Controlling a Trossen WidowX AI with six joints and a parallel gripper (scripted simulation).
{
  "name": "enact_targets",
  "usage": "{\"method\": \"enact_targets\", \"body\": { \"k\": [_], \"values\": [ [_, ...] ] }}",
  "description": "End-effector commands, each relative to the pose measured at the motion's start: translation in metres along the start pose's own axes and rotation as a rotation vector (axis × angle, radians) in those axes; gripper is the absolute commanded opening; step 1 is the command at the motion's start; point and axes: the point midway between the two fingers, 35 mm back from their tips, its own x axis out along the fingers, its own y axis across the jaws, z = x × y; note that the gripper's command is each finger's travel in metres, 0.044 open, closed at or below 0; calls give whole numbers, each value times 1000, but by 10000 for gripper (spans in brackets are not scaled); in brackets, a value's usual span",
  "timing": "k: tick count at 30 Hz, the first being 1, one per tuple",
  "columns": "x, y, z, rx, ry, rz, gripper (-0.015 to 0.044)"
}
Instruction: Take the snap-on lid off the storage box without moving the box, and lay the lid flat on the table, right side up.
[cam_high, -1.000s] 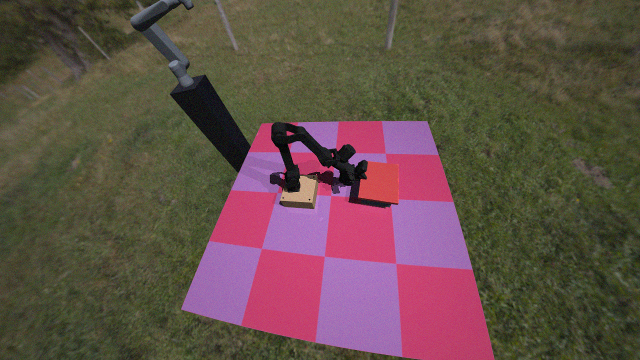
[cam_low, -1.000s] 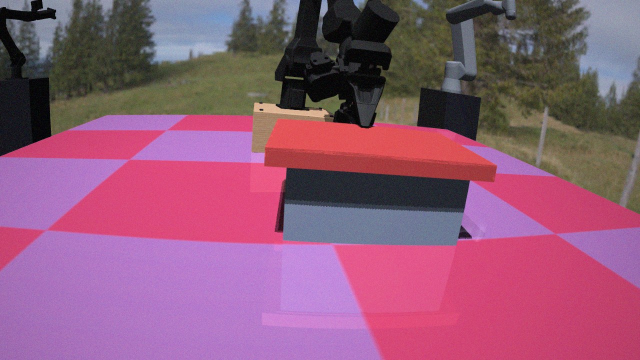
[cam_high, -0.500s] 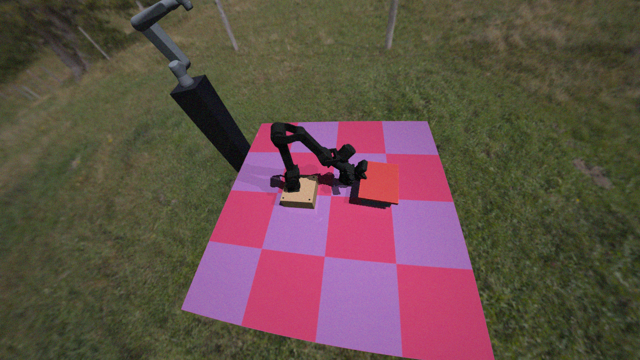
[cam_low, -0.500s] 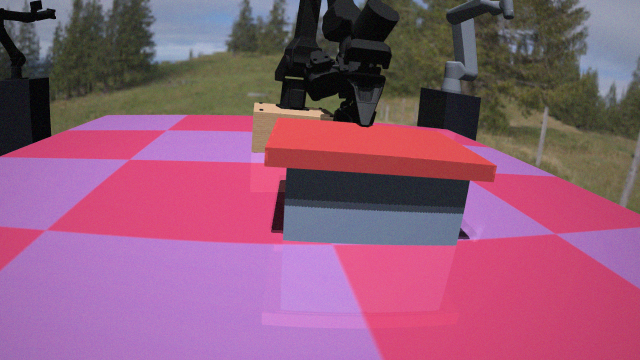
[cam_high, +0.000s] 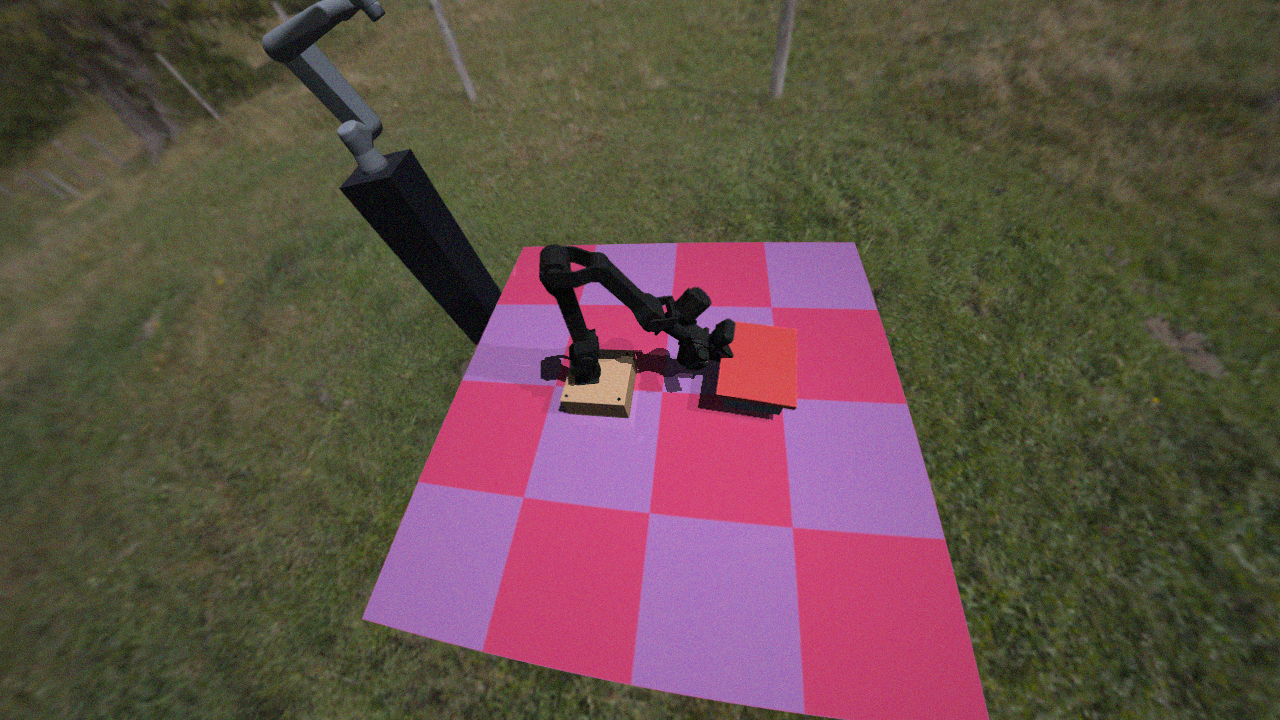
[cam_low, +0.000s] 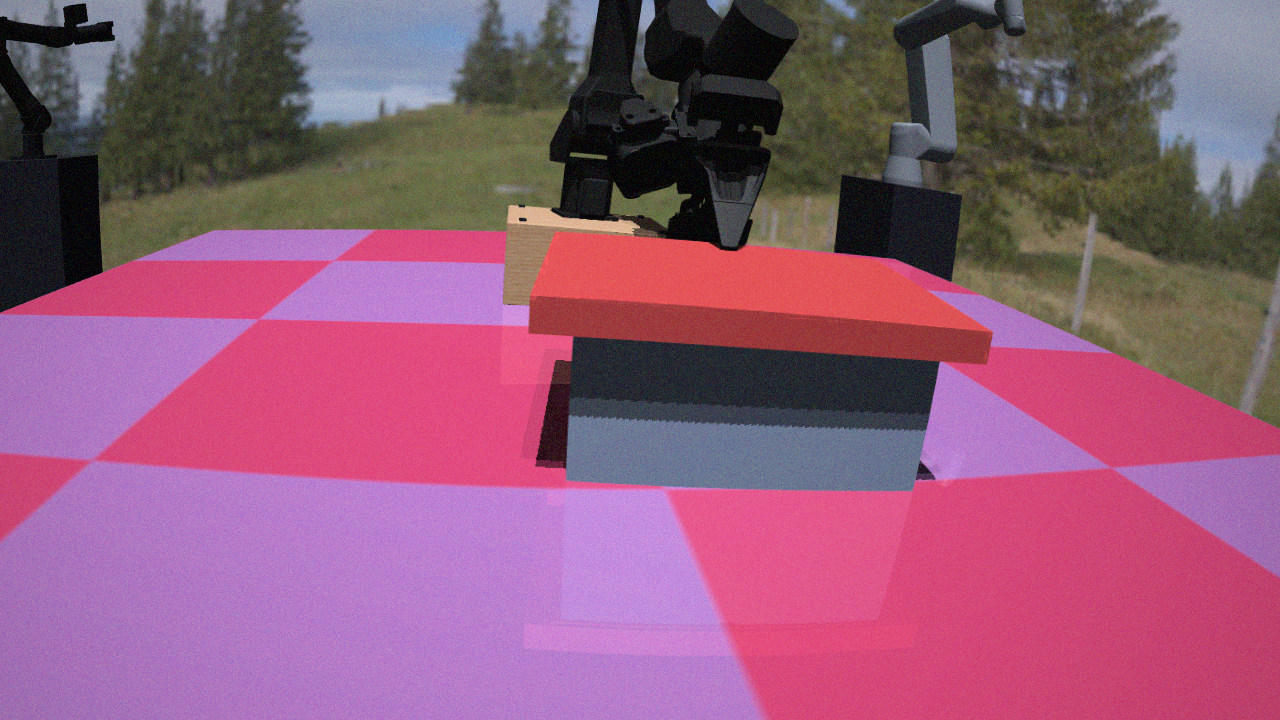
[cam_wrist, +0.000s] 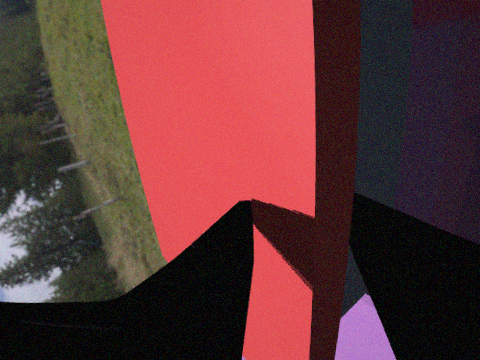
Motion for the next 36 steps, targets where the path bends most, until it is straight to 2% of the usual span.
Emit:
{"method": "enact_targets", "body": {
  "k": [1,36],
  "values": [
    [-2,2,0,1,1,3,0],
    [-7,7,0,1,1,3,0]
  ]
}}
